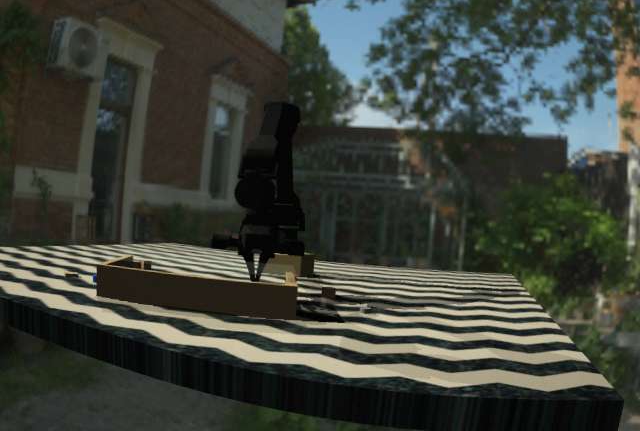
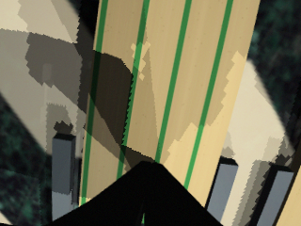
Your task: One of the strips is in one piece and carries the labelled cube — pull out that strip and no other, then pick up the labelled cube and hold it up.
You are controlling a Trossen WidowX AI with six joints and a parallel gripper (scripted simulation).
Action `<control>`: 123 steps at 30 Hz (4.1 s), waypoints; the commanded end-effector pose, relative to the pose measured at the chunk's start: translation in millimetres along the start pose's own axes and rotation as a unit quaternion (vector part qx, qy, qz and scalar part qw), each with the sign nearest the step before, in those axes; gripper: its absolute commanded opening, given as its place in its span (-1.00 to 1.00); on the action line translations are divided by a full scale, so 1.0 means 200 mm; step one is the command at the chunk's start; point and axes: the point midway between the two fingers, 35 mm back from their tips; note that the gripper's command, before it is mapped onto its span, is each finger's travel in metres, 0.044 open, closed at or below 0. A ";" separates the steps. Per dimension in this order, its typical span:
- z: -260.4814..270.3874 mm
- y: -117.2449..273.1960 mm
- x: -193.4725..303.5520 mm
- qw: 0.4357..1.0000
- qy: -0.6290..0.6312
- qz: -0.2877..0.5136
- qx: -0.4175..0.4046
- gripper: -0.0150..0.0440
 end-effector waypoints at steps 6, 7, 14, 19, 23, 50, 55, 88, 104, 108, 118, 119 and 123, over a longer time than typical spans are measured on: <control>0.00 -0.01 0.00 1.000 0.002 -0.001 -0.001 -0.49; 0.00 -0.01 0.00 1.000 0.002 -0.001 -0.001 -0.49; 0.00 -0.01 0.00 1.000 0.002 -0.001 -0.001 -0.49; 0.00 -0.01 0.00 1.000 0.002 -0.001 -0.001 -0.49; 0.00 -0.01 0.00 1.000 0.002 -0.001 -0.001 -0.49; 0.04 -0.02 0.18 1.000 0.002 0.001 -0.001 -0.49; 0.05 -0.03 0.22 1.000 0.002 0.001 -0.001 -0.49; 0.10 -0.03 0.47 1.000 0.002 0.003 -0.002 -0.49; 0.12 -0.03 0.59 1.000 0.002 0.004 -0.002 -0.49; 0.13 -0.03 0.62 1.000 0.002 0.005 -0.002 -0.49; 0.14 -0.03 0.69 1.000 0.002 0.005 -0.002 -0.49; 0.15 -0.03 0.70 1.000 0.002 0.005 -0.002 -0.49; 0.15 -0.03 0.73 1.000 0.002 0.006 -0.002 -0.49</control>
Point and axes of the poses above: the point midway between the two fingers, 35 mm back from their tips, its own y axis back along the fingers, its own z axis across the jaws, x = y × z, and after that the axes turned 13 degrees about y, right-handed
